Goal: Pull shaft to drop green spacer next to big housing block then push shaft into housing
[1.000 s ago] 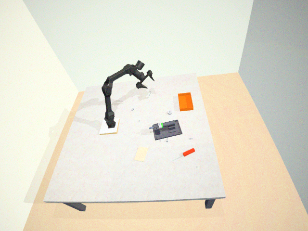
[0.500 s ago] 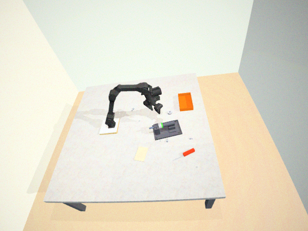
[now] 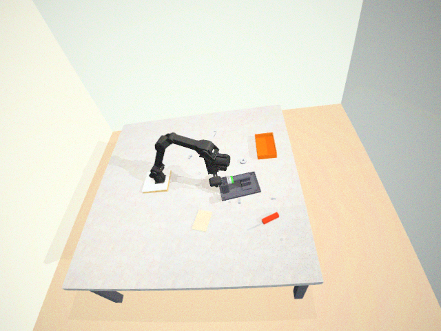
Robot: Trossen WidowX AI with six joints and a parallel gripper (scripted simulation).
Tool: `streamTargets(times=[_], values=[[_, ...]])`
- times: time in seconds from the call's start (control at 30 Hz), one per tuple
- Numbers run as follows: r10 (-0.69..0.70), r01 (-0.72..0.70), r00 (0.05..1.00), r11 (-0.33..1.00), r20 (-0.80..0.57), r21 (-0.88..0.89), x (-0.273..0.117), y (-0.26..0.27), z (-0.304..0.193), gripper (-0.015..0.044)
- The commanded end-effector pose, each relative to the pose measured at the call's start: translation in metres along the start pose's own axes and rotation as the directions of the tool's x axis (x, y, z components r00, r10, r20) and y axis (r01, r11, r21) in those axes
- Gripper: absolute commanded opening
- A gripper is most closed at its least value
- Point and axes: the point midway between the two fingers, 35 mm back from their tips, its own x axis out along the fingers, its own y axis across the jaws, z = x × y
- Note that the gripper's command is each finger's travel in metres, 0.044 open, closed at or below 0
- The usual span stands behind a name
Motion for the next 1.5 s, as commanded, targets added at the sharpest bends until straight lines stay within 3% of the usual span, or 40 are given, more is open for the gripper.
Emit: streamTargets(times=[0.0, 0.9, 0.97, 1.03, 1.23, 1.37, 1.47], values=[[0.008, -0.008, 1.0, 1.0, 0.001, 0.012, -0.0004, 0.0004, -0.0017, 0.044], [0.008, -0.008, 1.0, 1.0, 0.001, 0.012, -0.0004, 0.0004, -0.0017, 0.044], [0.008, -0.008, 1.0, 0.997, 0.002, 0.076, -0.0006, 0.0005, -0.0016, 0.044], [0.007, -0.008, 1.0, 0.968, 0.004, 0.252, -0.0012, 0.0007, -0.0016, 0.044], [0.005, -0.013, 1.0, 0.665, 0.012, 0.747, -0.0029, 0.0012, -0.0015, 0.044], [0.004, -0.018, 1.0, 0.329, 0.017, 0.944, -0.0039, 0.0016, -0.0014, 0.044], [0.004, -0.021, 1.0, 0.041, 0.02, 0.999, -0.0046, 0.0018, -0.0015, 0.044]])
